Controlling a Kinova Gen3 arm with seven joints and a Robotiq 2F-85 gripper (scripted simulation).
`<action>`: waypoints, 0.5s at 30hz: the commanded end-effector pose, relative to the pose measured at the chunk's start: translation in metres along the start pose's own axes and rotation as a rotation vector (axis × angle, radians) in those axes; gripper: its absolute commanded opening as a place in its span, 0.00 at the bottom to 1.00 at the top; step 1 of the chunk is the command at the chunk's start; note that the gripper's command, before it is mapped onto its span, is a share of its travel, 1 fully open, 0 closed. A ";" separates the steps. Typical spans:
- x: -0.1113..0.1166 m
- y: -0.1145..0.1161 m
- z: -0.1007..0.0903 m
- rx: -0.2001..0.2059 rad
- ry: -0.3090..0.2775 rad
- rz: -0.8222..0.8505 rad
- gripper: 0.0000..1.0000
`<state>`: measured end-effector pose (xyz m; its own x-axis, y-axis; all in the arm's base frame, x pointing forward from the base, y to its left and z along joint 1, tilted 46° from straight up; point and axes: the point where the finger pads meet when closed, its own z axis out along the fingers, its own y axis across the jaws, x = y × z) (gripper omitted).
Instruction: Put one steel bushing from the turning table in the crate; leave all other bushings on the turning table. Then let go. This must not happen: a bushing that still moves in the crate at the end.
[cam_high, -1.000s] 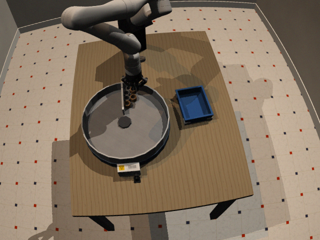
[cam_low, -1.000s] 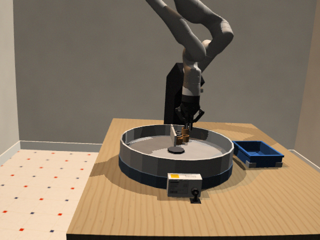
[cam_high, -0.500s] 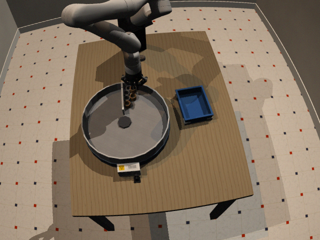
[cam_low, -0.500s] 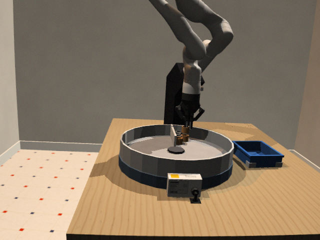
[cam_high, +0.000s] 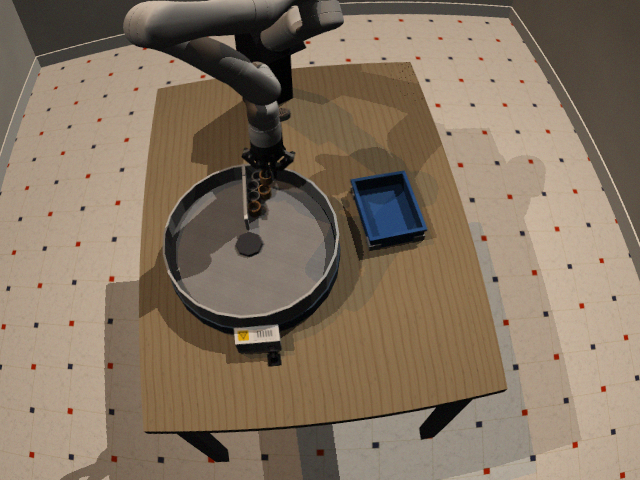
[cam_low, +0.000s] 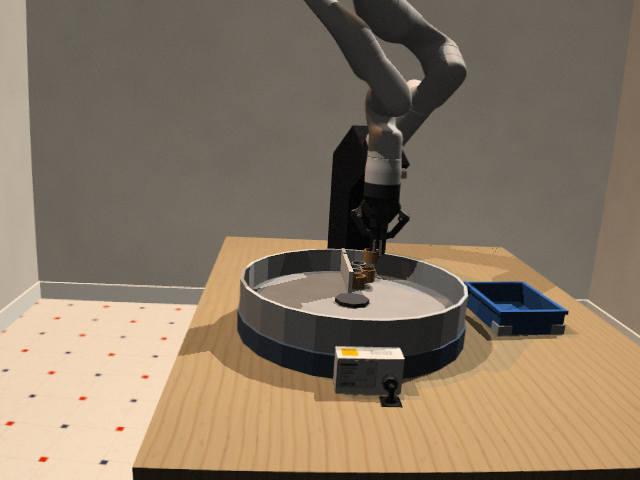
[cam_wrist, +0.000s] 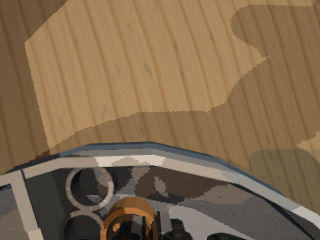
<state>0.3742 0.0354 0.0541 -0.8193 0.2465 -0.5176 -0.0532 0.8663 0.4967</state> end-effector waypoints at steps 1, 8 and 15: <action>0.000 0.000 -0.001 0.004 -0.006 0.002 0.00; 0.000 0.000 -0.008 0.001 -0.001 0.000 0.00; 0.000 0.000 -0.008 0.001 -0.001 0.000 0.00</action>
<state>0.3702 0.0327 0.0592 -0.8231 0.2423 -0.5135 -0.0568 0.8647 0.4990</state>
